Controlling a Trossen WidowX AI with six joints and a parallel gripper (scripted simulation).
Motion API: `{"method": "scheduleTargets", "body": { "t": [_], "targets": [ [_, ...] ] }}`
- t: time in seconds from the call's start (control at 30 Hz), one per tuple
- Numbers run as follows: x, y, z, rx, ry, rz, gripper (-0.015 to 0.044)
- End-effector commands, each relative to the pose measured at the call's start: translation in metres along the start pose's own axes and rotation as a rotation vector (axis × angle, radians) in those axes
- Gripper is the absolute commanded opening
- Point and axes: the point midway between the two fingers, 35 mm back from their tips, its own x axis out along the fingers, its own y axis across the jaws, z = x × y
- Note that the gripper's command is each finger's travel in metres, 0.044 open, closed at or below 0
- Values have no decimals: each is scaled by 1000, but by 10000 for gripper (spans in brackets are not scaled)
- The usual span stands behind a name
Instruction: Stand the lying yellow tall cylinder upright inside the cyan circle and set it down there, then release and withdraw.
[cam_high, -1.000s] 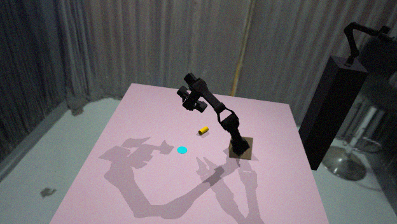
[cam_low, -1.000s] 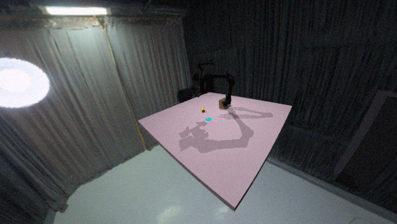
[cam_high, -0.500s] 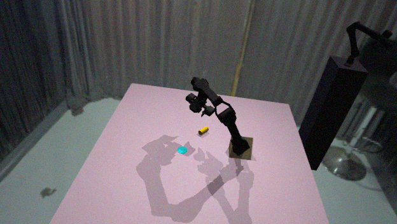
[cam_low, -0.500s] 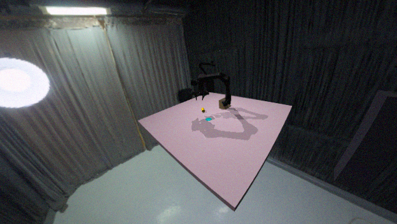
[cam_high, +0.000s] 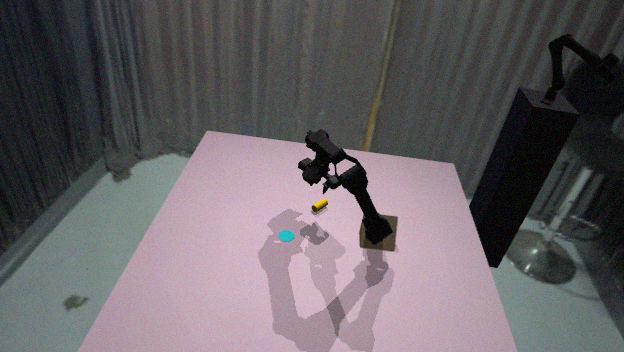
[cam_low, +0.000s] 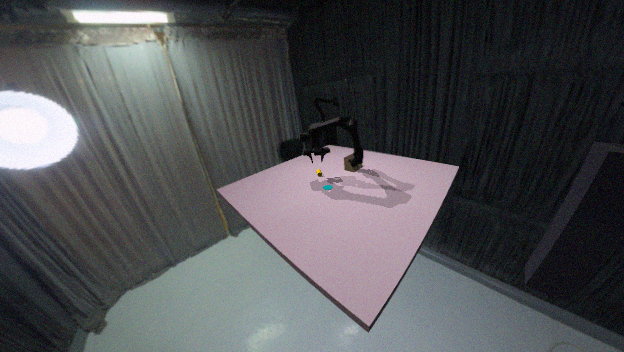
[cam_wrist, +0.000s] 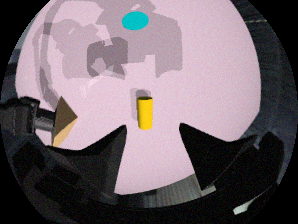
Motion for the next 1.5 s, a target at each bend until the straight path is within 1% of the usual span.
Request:
{"method": "scheduleTargets", "body": {
  "t": [0.0, 0.17, 0.27, 0.53, 0.73, 1.47],
  "targets": [
    [36, 2, 1, 9, -10, 25, 309],
    [83, 8, 2, 8, -13, 27, 309],
    [89, 9, 2, 8, -14, 28, 309],
    [89, 9, 2, 8, -14, 28, 105],
    [85, 8, 2, 8, -13, 28, 105],
    [16, 2, 1, 10, -9, 26, 105]
  ]
}}
